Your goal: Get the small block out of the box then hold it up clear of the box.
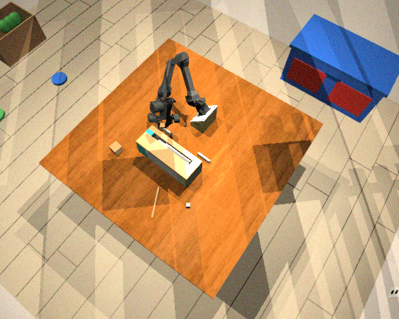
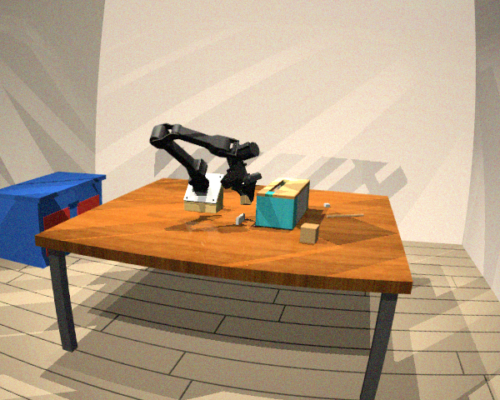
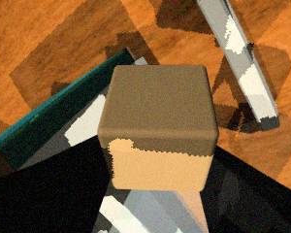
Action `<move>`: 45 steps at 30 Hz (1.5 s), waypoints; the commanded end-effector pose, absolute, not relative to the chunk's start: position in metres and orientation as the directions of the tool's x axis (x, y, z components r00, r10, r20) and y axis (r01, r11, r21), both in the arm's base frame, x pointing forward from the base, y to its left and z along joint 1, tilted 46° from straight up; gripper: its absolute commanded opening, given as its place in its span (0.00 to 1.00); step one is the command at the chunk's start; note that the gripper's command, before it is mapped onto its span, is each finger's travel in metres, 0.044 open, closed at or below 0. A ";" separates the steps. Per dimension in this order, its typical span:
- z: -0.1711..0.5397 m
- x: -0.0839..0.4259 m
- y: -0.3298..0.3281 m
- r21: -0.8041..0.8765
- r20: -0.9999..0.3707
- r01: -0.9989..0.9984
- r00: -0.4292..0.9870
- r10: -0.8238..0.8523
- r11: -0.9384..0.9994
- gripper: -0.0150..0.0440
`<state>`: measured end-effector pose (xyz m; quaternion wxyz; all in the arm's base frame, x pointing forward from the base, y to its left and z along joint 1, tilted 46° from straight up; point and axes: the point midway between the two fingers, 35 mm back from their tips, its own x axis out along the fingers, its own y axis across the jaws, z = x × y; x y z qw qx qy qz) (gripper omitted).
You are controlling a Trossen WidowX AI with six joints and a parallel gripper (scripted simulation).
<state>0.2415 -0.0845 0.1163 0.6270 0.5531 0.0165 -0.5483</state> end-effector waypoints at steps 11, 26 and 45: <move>0.118 0.241 -0.074 0.340 -0.626 0.919 0.379 -0.681 0.198 0.25; 0.120 0.238 -0.064 -0.152 -0.618 0.814 0.365 -0.697 0.561 0.25; 0.125 0.234 -0.052 -0.679 -0.596 0.253 0.357 -0.719 0.689 0.25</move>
